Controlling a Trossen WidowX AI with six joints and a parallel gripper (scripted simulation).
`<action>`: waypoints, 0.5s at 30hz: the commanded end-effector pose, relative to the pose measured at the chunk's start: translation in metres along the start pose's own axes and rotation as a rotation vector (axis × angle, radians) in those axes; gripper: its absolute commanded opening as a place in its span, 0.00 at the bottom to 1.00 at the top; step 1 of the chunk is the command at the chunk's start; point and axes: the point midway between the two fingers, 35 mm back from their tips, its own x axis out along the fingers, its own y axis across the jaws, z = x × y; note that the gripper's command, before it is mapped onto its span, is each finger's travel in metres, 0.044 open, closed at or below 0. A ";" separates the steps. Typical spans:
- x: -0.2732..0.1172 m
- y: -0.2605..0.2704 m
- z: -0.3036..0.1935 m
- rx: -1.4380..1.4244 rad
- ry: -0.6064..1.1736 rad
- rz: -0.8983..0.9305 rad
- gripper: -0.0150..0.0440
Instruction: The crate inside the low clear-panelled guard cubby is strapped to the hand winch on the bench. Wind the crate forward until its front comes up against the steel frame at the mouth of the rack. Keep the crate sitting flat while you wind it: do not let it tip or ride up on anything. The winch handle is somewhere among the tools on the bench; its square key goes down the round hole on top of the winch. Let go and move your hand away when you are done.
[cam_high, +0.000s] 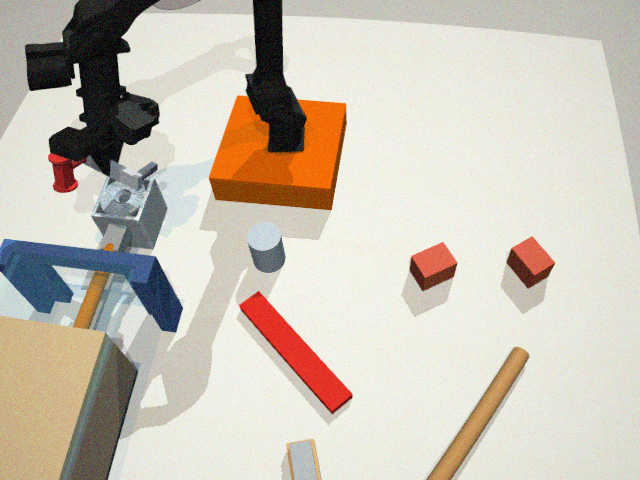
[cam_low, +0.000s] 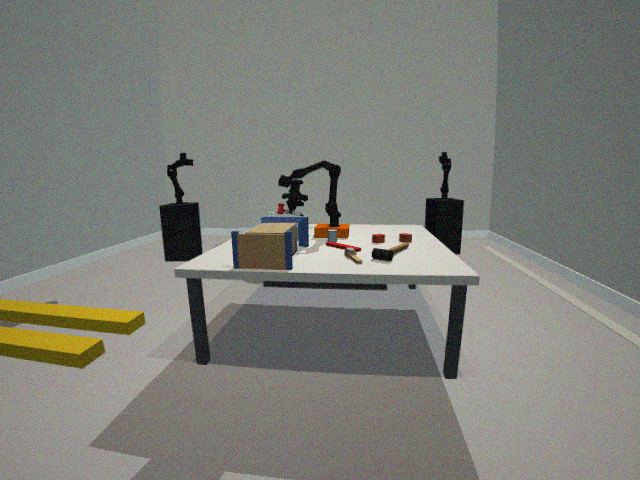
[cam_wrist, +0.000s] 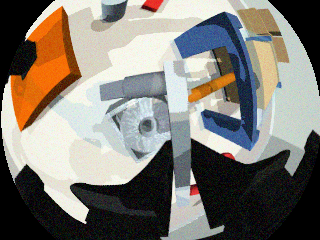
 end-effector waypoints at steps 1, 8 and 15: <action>-0.004 -0.003 0.000 -0.008 0.006 -0.088 0.25; -0.004 -0.003 0.000 -0.009 0.002 -0.197 0.25; -0.004 -0.002 -0.001 -0.010 -0.002 -0.313 0.25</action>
